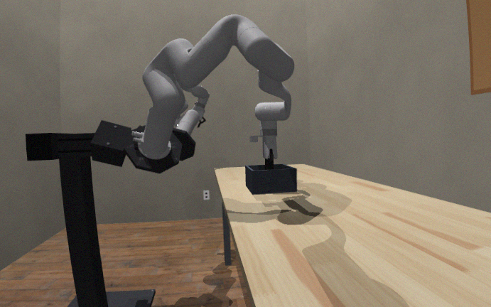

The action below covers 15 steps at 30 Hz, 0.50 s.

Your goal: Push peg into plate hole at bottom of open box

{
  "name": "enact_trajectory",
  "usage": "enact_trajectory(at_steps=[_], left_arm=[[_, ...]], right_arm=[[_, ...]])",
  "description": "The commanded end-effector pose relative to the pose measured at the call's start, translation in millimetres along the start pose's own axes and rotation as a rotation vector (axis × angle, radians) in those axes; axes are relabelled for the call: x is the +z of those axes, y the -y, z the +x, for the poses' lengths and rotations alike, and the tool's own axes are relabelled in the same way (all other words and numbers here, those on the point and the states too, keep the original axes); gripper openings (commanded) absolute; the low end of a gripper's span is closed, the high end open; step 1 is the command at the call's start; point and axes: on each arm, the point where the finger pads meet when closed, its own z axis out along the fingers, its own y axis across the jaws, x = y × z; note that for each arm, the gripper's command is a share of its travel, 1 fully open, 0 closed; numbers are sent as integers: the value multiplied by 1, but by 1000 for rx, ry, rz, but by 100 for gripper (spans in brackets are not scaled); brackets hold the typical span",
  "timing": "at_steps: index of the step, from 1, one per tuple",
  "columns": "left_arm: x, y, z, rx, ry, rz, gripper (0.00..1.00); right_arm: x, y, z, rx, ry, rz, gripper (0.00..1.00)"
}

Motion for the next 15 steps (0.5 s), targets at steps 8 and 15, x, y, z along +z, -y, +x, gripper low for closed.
enact_trajectory(at_steps=[8,15], left_arm=[[-1,0,1,-2,-3,-1,100],[-1,0,1,-2,-3,-1,100]], right_arm=[[-7,-2,-1,-1,4,-5,29],[-26,-2,-1,-1,4,-5,29]])
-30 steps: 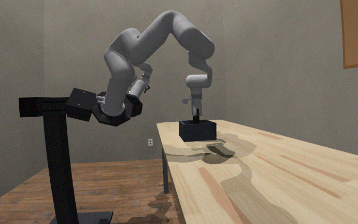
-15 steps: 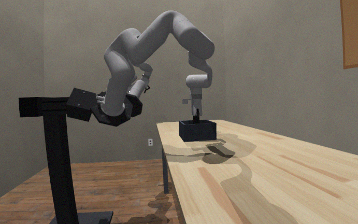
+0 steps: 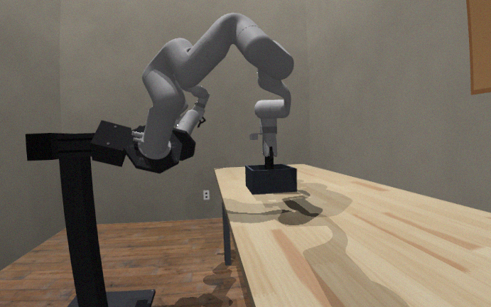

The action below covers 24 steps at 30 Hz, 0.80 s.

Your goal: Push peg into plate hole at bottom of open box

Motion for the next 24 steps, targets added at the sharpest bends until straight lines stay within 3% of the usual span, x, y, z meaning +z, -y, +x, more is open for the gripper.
enact_trajectory(at_steps=[1,11,24], left_arm=[[-1,0,1,-2,-3,-1,100],[-1,0,1,-2,-3,-1,100],[-1,0,1,-2,-3,-1,100]], right_arm=[[-22,-2,-1,-1,5,-6,29],[-85,-2,-1,-1,5,-6,29],[-102,-2,-1,-1,5,-6,29]])
